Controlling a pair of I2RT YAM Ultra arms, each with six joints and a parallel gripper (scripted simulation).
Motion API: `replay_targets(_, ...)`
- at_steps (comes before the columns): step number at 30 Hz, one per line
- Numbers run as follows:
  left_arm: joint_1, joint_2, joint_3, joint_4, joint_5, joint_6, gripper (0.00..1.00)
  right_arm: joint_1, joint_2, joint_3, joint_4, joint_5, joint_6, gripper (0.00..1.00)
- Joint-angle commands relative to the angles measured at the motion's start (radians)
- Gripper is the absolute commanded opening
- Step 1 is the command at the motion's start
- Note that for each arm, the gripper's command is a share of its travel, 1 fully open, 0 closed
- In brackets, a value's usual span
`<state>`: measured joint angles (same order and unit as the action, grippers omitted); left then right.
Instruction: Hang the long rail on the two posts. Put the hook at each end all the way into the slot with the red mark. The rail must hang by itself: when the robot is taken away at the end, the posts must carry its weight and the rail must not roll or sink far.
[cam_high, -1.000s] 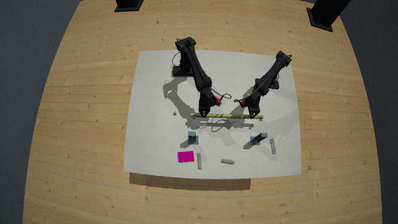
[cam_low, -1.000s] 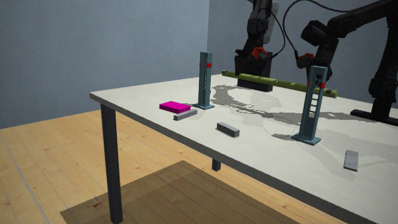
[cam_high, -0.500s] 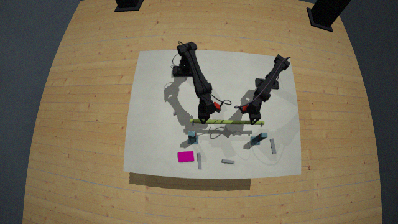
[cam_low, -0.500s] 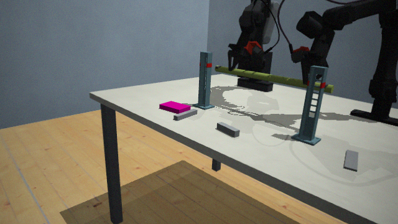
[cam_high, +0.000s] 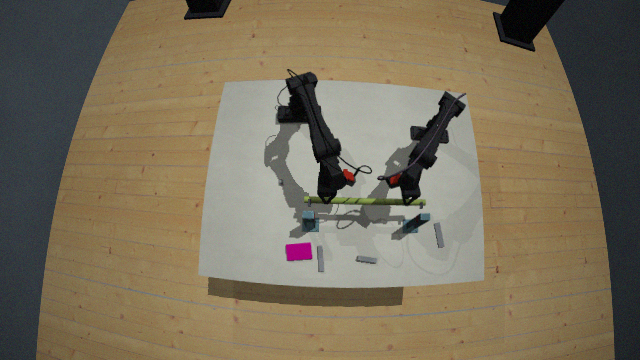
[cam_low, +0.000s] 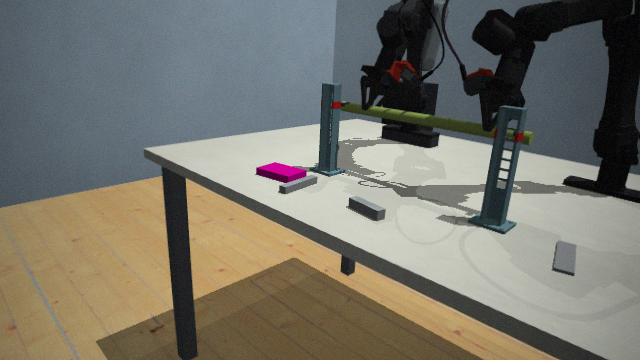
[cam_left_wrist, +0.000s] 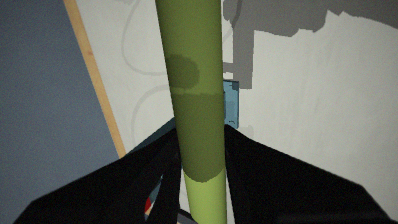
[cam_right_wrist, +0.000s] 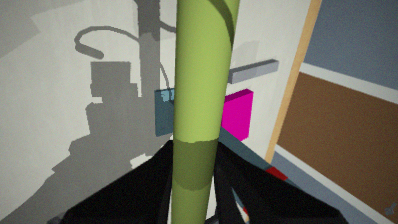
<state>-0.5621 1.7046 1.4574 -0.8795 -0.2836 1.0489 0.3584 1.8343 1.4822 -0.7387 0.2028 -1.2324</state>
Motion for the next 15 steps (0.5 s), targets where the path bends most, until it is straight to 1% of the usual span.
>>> replay_targets(1,0.009,-0.003,0.047,-0.010,0.001,0.013,0.19,-0.010,-0.011,0.048,-0.001,-0.011,-0.008,0.19)
replay_targets(15,0.011,0.000,0.053,-0.010,0.003,0.019,0.19,-0.011,-0.010,0.054,-0.002,-0.012,-0.009,0.19)
